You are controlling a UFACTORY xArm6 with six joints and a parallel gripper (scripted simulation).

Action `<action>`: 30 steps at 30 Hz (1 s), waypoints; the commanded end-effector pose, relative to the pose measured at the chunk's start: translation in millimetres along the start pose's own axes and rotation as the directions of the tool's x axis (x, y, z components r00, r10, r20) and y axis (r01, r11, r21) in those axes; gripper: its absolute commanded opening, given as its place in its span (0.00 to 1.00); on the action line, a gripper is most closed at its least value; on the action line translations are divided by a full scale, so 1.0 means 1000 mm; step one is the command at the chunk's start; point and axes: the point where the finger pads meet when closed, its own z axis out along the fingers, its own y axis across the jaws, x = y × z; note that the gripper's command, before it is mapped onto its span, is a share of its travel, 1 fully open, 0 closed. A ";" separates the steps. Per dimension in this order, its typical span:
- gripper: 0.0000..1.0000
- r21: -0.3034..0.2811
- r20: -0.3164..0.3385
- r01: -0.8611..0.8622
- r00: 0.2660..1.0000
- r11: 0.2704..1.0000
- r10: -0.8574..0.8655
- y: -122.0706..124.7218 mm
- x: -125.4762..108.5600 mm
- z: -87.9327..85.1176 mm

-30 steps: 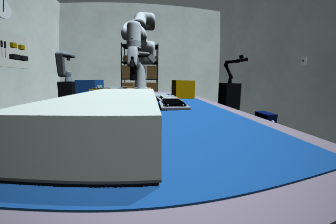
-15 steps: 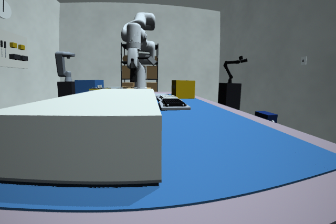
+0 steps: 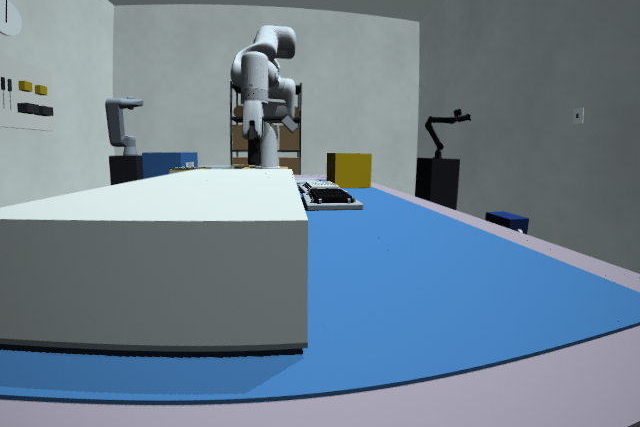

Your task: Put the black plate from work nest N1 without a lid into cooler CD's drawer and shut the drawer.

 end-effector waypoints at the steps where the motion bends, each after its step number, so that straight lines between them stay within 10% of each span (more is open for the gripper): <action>1: 0.21 -0.005 0.000 0.000 1.000 1.000 0.000 0.002 0.000 0.003; 30: 0.21 -0.005 0.000 0.000 1.000 1.000 0.000 0.002 0.000 0.048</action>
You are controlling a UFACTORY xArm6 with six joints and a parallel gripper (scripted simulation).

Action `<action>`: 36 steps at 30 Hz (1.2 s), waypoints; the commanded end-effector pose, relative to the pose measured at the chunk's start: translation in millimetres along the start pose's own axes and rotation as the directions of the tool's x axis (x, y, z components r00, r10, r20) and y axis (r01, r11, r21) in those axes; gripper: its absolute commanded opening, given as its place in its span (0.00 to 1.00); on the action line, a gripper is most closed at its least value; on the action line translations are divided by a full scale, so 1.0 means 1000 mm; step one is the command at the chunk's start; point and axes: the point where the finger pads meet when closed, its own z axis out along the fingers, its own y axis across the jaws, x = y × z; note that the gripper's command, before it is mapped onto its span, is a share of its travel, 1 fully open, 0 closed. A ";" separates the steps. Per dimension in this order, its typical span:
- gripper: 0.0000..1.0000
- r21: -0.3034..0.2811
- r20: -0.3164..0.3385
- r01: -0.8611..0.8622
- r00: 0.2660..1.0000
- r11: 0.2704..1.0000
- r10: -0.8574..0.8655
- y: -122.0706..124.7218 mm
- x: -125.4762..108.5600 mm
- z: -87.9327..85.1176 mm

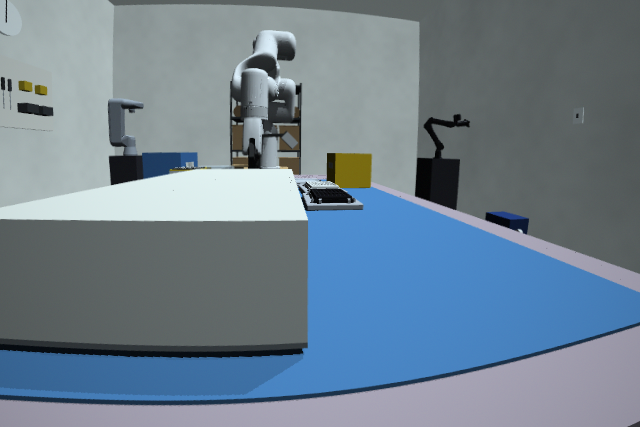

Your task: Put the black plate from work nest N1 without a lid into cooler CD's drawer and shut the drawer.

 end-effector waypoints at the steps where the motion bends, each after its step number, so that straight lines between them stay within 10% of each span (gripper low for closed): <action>1: 0.21 -0.005 0.000 0.000 1.000 1.000 0.000 0.002 0.000 0.002; 36: 0.21 -0.005 0.000 0.000 1.000 1.000 0.000 -0.017 0.000 0.010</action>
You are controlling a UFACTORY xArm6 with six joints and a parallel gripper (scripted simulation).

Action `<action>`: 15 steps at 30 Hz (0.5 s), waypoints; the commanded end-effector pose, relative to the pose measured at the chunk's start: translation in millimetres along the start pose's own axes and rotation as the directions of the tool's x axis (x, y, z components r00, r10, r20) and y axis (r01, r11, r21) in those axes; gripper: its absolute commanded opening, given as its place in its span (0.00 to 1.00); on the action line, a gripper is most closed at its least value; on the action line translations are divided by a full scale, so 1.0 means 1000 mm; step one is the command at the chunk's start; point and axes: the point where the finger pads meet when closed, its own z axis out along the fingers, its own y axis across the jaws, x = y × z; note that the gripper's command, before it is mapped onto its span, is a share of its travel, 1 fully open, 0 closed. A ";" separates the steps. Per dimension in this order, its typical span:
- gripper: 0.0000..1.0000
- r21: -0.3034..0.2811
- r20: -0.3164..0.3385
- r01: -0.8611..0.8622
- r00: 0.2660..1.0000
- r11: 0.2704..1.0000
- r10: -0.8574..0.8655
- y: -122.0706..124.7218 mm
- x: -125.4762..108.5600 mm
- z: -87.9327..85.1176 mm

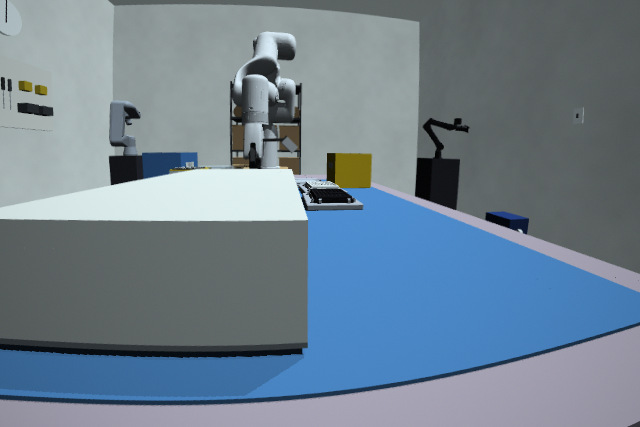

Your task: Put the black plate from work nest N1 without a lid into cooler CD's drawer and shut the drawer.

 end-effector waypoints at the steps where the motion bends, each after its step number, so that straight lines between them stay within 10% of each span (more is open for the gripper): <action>1: 0.21 -0.004 0.000 0.000 1.000 1.000 0.000 -0.001 0.000 -0.001; 15: 0.21 -0.004 0.000 0.000 1.000 1.000 0.000 -0.018 0.000 -0.001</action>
